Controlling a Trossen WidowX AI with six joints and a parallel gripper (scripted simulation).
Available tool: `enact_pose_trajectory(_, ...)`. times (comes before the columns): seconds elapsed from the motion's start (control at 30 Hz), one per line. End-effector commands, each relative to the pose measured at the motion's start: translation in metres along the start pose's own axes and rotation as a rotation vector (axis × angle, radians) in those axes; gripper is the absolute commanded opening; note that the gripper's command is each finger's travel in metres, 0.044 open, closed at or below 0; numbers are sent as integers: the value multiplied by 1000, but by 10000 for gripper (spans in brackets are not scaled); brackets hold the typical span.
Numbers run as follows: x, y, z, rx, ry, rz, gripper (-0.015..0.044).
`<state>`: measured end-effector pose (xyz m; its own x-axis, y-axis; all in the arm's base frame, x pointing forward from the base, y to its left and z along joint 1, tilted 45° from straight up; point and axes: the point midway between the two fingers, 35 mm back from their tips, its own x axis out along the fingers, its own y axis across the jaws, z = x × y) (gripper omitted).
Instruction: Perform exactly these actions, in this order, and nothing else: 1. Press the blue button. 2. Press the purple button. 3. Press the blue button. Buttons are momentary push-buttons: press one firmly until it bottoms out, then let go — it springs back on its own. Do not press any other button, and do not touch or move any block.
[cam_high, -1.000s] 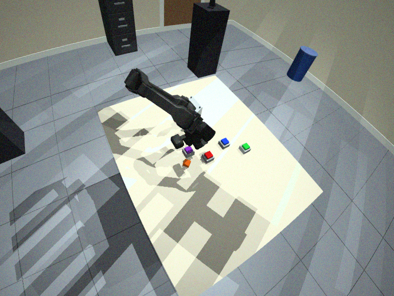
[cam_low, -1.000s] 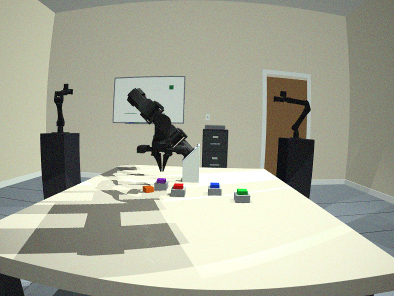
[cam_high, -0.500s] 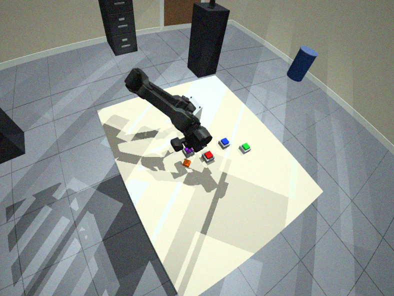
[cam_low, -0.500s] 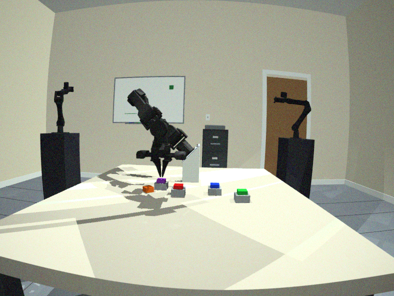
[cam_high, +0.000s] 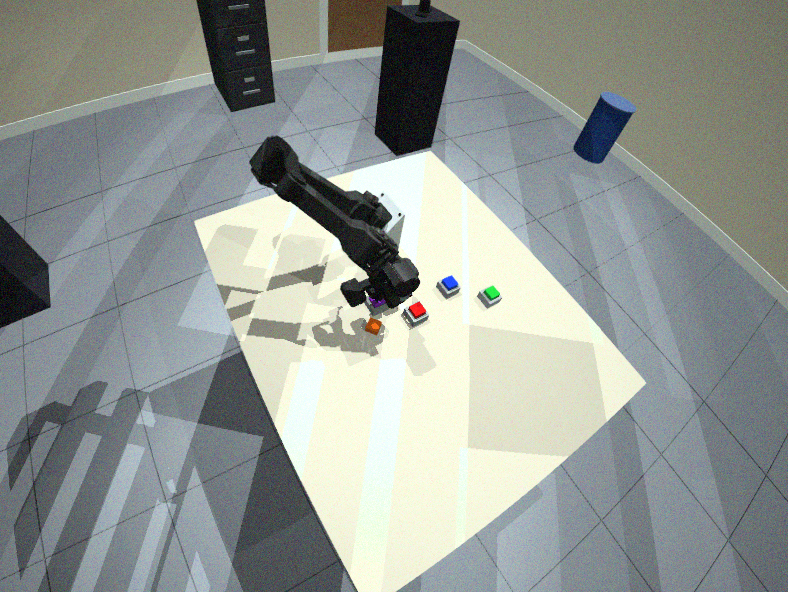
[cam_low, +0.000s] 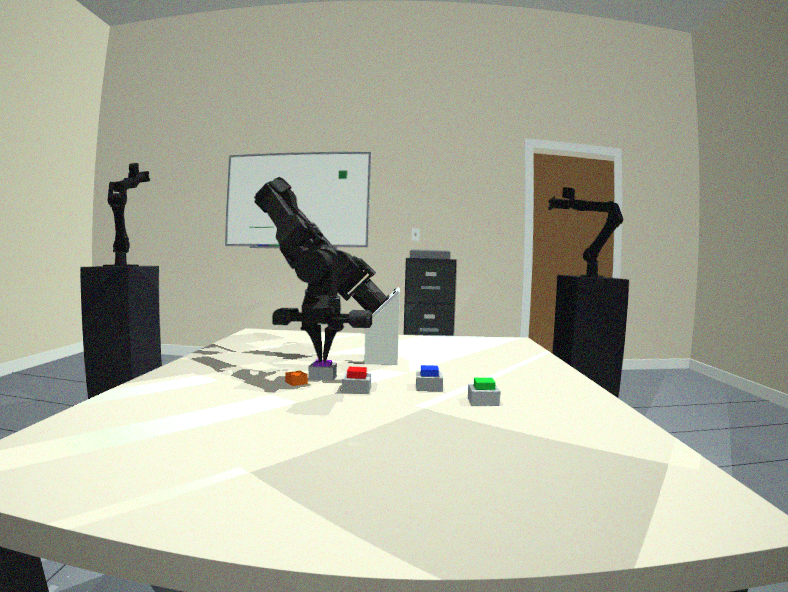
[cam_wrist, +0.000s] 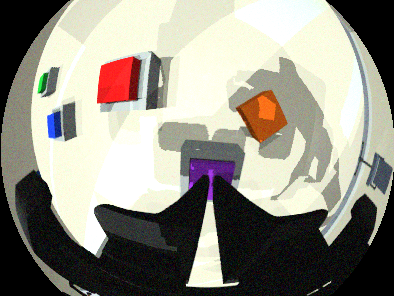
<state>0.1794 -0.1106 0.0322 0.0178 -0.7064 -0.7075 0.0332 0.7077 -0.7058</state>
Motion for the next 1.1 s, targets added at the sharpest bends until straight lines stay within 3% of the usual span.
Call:
enact_pose_trajectory(0.0, 2, 0, -2, -11, 8, -6, 20)
enact_pose_trajectory(0.37, -1, 0, 0, -1, 1, 0, 20)
enact_pose_trajectory(0.5, -31, 0, -1, -10, 8, -4, 20)
enact_pose_trajectory(0.7, -35, 1, -1, -11, 8, -4, 20)
enact_pose_trajectory(0.9, -92, 1, -1, -12, 9, -2, 20)
enact_pose_trajectory(1.07, -94, 1, -1, -12, 9, -3, 20)
